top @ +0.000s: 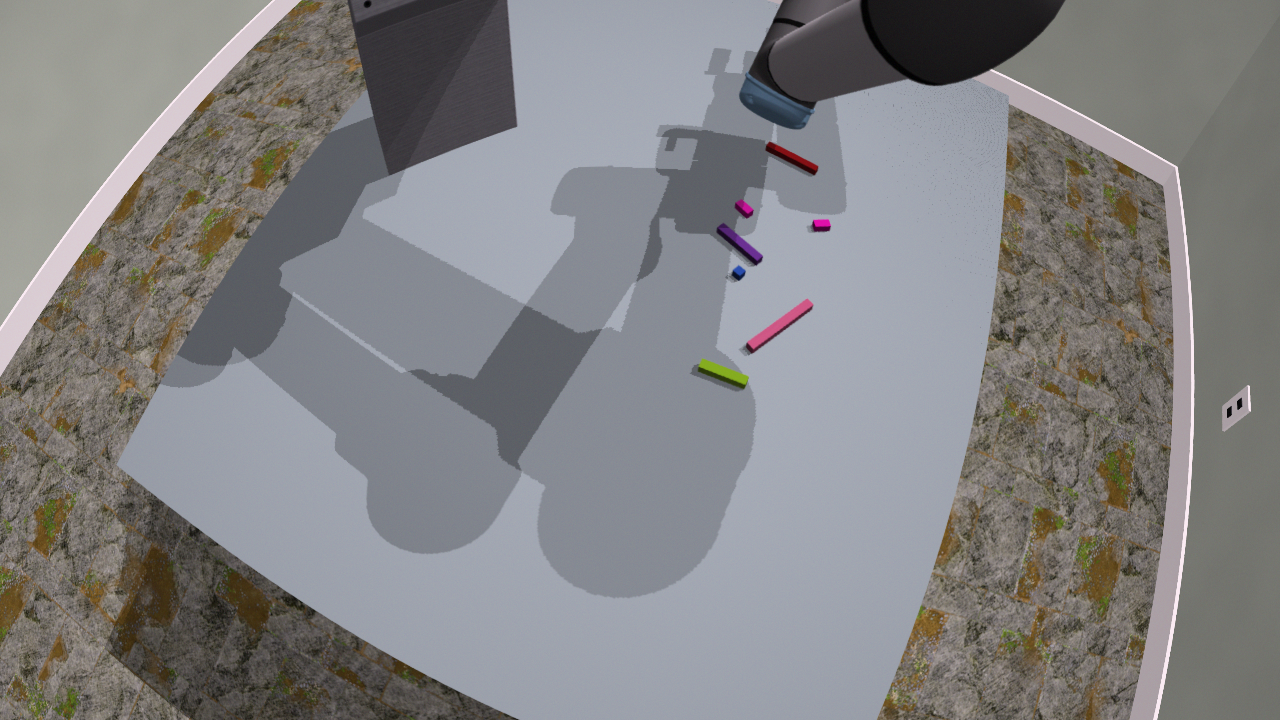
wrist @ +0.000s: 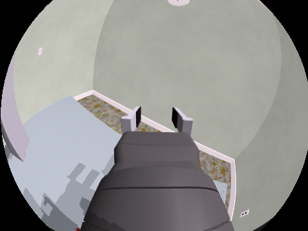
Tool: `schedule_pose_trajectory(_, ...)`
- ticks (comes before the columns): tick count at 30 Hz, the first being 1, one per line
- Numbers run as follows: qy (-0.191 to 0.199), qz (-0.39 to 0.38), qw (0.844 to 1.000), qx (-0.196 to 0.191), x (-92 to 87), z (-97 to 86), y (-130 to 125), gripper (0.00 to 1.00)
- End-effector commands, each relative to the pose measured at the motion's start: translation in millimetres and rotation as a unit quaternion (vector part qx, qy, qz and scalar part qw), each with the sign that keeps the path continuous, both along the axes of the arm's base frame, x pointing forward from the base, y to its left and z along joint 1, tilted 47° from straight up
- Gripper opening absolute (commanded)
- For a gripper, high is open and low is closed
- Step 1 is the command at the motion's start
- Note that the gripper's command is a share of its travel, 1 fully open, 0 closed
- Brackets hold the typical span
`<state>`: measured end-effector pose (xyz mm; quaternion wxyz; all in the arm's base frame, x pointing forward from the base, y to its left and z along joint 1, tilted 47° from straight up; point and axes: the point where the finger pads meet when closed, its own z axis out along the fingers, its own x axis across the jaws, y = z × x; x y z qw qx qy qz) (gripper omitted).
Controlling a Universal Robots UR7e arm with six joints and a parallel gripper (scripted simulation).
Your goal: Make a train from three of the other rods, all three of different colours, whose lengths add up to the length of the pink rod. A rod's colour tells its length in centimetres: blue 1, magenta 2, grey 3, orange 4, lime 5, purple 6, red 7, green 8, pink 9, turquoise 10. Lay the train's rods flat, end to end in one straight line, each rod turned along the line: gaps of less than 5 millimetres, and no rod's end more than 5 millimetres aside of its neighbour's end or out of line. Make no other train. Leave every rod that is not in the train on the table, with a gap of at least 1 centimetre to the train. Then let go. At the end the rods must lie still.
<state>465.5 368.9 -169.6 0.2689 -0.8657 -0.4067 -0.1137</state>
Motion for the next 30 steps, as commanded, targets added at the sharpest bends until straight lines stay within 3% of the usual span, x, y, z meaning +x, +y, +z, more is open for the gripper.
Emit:
schedule_pose_trajectory(1,0.002,-0.013,1.0,0.004,-0.5,0.8,-4,1.0)
schedule_pose_trajectory(21,0.006,-0.115,0.993,0.037,0.2,8.8,-30,1.0)
schedule_pose_trajectory(30,0.009,-0.211,0.975,0.065,0.8,12.8,-54,1.0)
